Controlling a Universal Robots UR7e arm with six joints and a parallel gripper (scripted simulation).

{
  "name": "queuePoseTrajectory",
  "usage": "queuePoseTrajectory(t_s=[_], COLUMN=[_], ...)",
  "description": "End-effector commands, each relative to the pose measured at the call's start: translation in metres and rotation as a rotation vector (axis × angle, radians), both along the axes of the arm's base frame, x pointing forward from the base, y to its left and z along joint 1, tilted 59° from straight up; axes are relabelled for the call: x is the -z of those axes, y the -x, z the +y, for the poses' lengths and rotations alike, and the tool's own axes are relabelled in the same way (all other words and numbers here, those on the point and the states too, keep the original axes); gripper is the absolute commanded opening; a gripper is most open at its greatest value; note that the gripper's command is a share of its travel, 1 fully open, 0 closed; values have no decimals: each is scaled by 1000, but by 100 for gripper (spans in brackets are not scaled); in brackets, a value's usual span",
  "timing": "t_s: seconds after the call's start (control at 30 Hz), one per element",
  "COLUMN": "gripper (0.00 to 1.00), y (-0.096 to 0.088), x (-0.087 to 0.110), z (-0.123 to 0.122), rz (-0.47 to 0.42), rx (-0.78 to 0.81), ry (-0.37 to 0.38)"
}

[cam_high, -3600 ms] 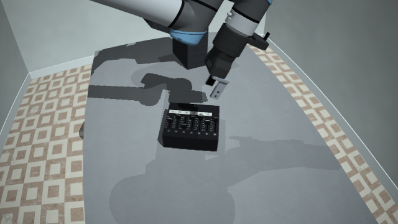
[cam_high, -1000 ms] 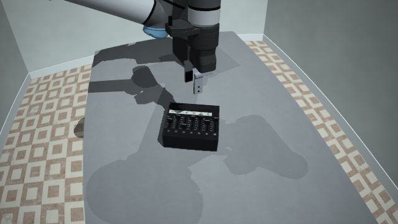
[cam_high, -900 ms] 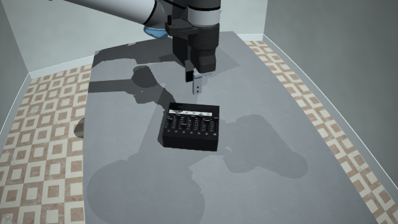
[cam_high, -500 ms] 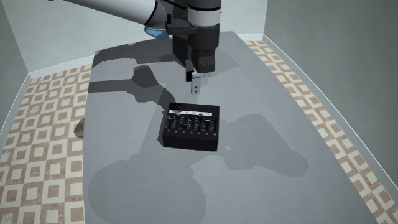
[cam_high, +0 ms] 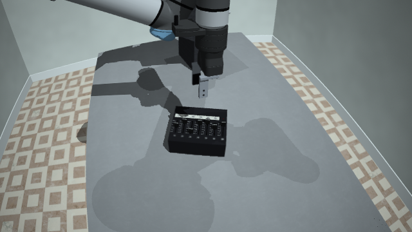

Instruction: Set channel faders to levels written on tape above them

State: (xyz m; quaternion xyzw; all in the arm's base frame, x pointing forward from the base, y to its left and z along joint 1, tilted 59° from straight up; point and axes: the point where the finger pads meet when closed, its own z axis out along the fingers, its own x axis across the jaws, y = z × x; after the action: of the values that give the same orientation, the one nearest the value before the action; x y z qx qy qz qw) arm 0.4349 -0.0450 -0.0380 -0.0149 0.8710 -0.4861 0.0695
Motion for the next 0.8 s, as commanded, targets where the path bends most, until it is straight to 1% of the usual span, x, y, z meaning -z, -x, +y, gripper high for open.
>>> queuePoseTrajectory(t_s=[0.0, 0.17, 0.33, 0.4, 0.57, 0.77], gripper=[100, 100, 100, 100, 100, 100], y=[-3, -6, -10, -10, -15, -22], x=[1, 2, 3, 3, 5, 8], z=[1, 1, 1, 1, 2, 4], rz=[57, 141, 259, 259, 411, 638], rx=[-28, -65, -116, -116, -180, -273], ry=[17, 41, 73, 73, 111, 164])
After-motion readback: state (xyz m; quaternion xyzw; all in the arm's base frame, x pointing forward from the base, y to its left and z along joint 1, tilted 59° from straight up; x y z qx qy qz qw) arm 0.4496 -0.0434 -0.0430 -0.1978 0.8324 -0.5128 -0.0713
